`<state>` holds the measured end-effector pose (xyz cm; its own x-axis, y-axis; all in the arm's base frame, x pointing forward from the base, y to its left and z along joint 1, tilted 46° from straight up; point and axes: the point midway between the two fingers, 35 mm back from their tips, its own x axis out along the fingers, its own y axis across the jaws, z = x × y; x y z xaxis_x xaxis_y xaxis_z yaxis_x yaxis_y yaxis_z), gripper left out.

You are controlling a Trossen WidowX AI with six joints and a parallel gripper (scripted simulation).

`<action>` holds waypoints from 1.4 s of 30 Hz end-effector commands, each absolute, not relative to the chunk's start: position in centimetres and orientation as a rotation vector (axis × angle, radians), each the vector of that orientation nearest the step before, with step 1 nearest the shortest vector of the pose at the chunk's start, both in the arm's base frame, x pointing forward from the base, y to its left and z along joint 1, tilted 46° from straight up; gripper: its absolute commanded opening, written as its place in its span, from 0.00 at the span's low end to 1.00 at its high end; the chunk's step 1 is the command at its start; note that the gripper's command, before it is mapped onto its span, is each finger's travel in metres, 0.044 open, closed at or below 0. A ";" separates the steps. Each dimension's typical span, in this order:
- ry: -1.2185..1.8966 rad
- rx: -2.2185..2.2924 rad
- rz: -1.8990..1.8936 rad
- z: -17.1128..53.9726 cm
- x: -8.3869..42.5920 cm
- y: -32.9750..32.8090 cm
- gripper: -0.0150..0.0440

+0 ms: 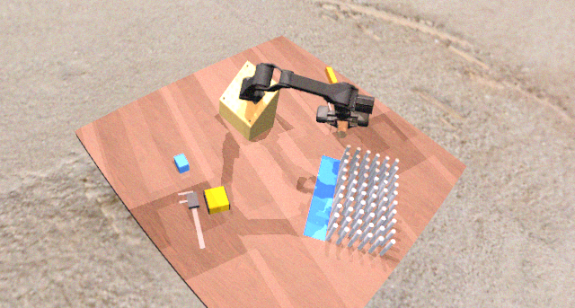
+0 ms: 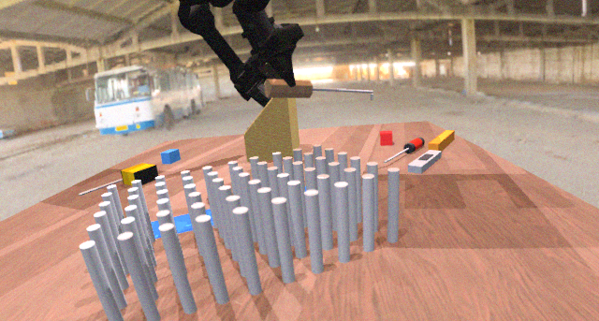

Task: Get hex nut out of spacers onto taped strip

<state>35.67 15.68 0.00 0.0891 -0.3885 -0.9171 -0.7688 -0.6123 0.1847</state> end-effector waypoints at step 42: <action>1.157 -1.504 0.247 12.0 31.7 1.3 0.25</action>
